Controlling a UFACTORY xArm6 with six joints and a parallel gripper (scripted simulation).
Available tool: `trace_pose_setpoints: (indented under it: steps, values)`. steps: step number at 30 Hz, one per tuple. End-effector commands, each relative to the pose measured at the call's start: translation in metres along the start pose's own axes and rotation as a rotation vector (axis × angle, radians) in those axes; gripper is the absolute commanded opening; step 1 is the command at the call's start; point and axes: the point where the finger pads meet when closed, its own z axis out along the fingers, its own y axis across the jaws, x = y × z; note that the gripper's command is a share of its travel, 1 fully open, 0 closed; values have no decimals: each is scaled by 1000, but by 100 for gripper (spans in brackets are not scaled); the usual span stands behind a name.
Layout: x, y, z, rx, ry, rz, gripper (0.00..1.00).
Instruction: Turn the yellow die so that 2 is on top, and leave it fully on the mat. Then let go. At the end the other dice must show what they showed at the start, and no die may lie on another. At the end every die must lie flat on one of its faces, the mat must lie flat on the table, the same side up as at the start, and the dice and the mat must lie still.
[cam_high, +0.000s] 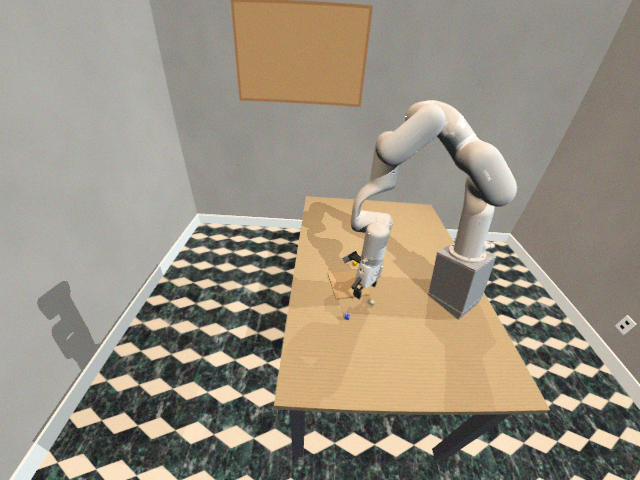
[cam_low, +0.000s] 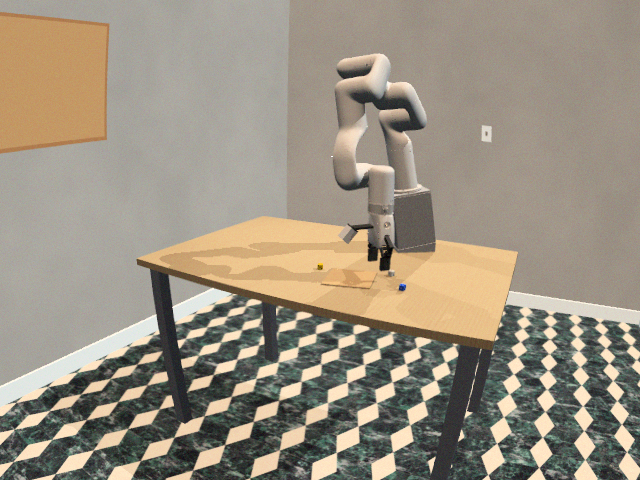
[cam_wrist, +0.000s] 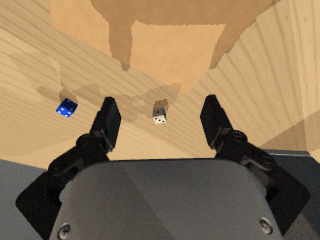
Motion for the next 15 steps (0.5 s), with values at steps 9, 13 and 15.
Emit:
trace_pose_setpoints:
  steps: [9, 13, 15]
  values:
    - [1, -2, -1, 2, 1, 0, 100]
    - [2, -9, -1, 2, 1, 0, 100]
    - [3, -16, -1, 2, 1, 0, 100]
